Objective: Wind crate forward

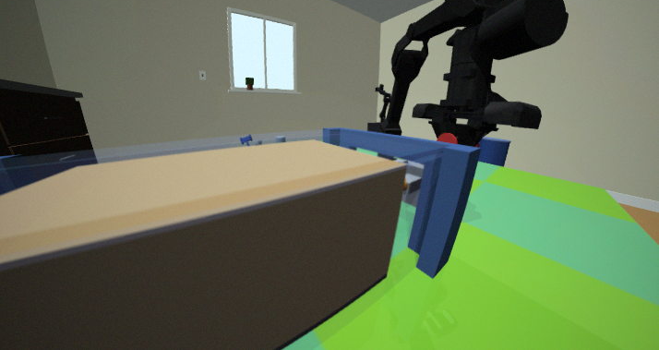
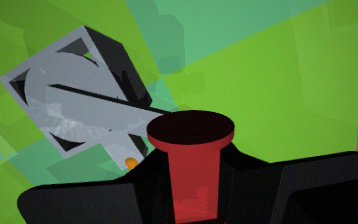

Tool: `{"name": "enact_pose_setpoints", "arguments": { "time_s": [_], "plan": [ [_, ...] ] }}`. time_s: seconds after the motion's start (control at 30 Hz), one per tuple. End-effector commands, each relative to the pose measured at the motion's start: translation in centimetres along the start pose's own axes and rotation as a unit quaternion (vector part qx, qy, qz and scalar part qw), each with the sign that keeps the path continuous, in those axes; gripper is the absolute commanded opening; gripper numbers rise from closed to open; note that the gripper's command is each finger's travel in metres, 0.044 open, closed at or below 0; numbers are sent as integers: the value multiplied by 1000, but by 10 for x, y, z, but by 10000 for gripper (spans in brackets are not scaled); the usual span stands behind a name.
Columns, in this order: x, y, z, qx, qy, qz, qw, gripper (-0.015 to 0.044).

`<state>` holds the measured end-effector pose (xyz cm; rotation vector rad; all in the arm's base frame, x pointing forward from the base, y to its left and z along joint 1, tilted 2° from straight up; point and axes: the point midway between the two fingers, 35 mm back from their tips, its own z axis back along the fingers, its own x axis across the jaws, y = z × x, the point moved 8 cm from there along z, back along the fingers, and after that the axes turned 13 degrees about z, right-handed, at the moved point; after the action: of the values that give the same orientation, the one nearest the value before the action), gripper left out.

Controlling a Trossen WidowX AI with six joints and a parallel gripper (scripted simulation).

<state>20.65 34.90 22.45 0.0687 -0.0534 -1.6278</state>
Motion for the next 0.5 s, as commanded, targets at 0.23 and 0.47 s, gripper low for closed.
{"name": "enact_pose_setpoints", "arguments": {
  "time_s": [0.23,0.47],
  "plan": [
    [-11,-30,1,-18,7,15,1000,0],
    [-13,-37,1,-19,7,15,1000,0]
  ]
}}
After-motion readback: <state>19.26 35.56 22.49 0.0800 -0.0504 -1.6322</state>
